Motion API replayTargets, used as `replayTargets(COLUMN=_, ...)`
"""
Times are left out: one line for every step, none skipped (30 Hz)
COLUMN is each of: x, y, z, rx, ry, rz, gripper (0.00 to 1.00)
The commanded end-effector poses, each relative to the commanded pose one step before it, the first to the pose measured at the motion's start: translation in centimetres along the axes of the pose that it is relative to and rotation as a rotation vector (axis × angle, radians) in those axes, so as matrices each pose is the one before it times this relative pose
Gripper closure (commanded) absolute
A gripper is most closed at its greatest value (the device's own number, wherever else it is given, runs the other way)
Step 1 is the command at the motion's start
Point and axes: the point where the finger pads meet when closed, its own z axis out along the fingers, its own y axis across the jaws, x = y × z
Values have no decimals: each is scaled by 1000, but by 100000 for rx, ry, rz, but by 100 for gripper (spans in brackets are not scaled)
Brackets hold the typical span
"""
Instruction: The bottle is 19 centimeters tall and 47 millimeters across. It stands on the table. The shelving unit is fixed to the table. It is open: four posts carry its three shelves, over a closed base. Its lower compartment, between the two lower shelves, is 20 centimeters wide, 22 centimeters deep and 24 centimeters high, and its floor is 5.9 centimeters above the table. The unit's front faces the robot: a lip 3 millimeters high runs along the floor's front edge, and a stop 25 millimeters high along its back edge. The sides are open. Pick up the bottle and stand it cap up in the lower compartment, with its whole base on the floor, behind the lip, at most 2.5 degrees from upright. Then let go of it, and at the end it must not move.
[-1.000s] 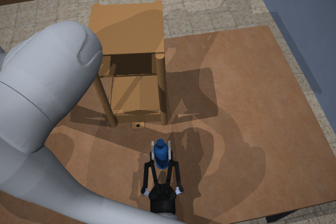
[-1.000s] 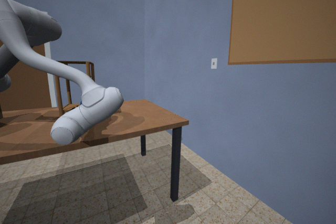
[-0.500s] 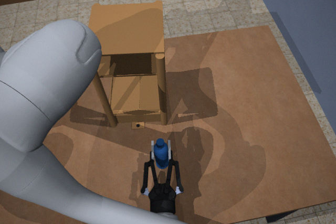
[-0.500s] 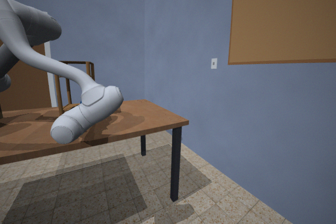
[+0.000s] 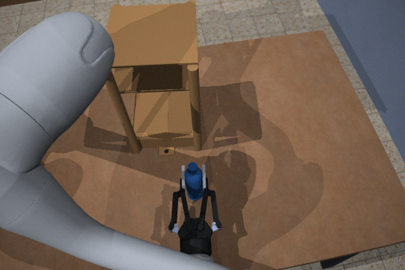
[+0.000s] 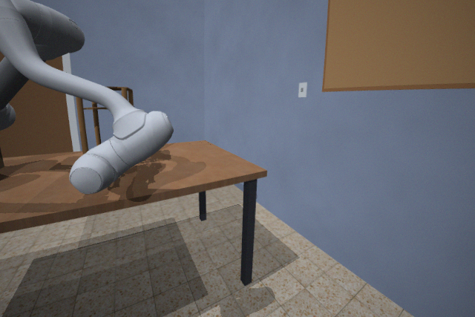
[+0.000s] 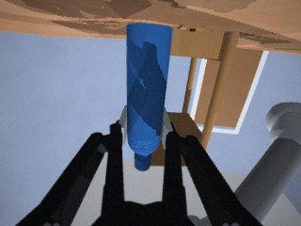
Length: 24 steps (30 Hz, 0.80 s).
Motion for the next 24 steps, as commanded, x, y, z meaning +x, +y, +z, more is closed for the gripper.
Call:
replayTargets(x=-995, y=-5, z=-1, rx=2, ry=-4, rz=-26, gripper=100)
replayTargets(x=-307, y=0, z=0, rx=0, ry=0, rz=0, gripper=100)
replayTargets(x=-307, y=0, z=0, rx=0, ry=0, rz=0, gripper=100)
replayTargets(x=-306, y=0, z=0, rx=0, ry=0, rz=0, gripper=100)
replayTargets(x=-302, y=0, z=0, rx=0, ry=0, rz=0, gripper=100)
replayTargets(x=0, y=0, z=0, rx=0, ry=0, rz=0, gripper=100)
replayTargets(x=0, y=0, z=0, rx=0, ry=0, rz=0, gripper=100)
replayTargets(x=-297, y=0, z=0, rx=0, ry=0, rz=0, gripper=100)
replayTargets(x=-289, y=0, z=0, rx=0, ry=0, rz=0, gripper=100)
replayTargets(x=-281, y=0, z=0, rx=0, ry=0, rz=0, gripper=100)
replayTargets(x=-271, y=0, z=0, rx=0, ry=0, rz=0, gripper=100)
replayTargets(x=-258, y=0, z=0, rx=0, ry=0, rz=0, gripper=100)
replayTargets(x=-246, y=0, z=0, rx=0, ry=0, rz=0, gripper=100)
replayTargets(x=-231, y=0, z=0, rx=0, ry=0, rz=0, gripper=100)
replayTargets(x=-216, y=0, z=0, rx=0, ry=0, rz=0, gripper=100)
replayTargets(x=-199, y=0, z=0, rx=0, ry=0, rz=0, gripper=100)
replayTargets(x=-182, y=0, z=0, rx=0, ry=0, rz=0, gripper=100)
replayTargets(x=-165, y=0, z=0, rx=0, ry=0, rz=0, gripper=100)
replayTargets(x=-146, y=0, z=0, rx=0, ry=0, rz=0, gripper=100)
replayTargets(x=-128, y=0, z=0, rx=0, ry=0, rz=0, gripper=100)
replayTargets(x=-110, y=0, z=0, rx=0, ry=0, rz=0, gripper=100)
replayTargets(x=-92, y=0, z=0, rx=0, ry=0, rz=0, gripper=100)
replayTargets(x=0, y=0, z=0, rx=0, ry=0, rz=0, gripper=100)
replayTargets(x=0, y=0, z=0, rx=0, ry=0, rz=0, gripper=100)
